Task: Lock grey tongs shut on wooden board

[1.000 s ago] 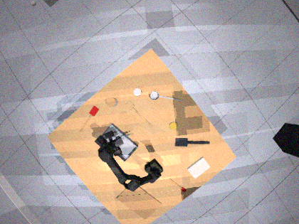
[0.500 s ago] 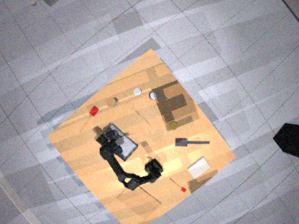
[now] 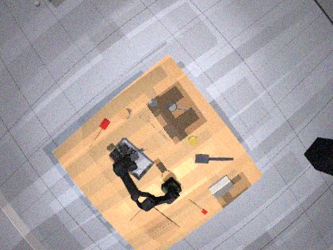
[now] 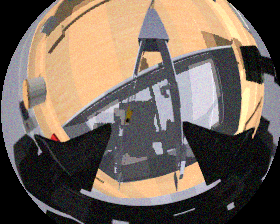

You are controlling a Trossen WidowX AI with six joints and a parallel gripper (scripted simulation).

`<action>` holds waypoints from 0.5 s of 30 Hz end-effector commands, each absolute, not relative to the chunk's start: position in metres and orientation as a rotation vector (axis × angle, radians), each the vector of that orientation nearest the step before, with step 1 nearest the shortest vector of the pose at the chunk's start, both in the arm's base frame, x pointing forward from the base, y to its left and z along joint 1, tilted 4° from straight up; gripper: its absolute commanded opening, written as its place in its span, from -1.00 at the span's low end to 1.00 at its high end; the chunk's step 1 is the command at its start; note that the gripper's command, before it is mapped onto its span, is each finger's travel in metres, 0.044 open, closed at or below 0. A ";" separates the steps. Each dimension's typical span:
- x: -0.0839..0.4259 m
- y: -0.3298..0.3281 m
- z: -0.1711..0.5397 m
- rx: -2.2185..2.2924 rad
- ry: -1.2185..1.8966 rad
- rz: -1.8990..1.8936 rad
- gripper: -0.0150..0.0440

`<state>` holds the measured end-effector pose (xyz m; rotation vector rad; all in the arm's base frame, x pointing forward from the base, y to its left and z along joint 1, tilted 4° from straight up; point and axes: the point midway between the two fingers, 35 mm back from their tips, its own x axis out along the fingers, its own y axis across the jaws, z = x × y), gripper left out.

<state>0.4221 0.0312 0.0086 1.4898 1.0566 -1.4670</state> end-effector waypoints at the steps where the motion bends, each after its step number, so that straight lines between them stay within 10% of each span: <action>1: 0.420 0.031 0.000 1.489 1.055 -1.472 1.00; 15: 0.419 0.032 -0.012 1.488 1.058 -1.469 0.82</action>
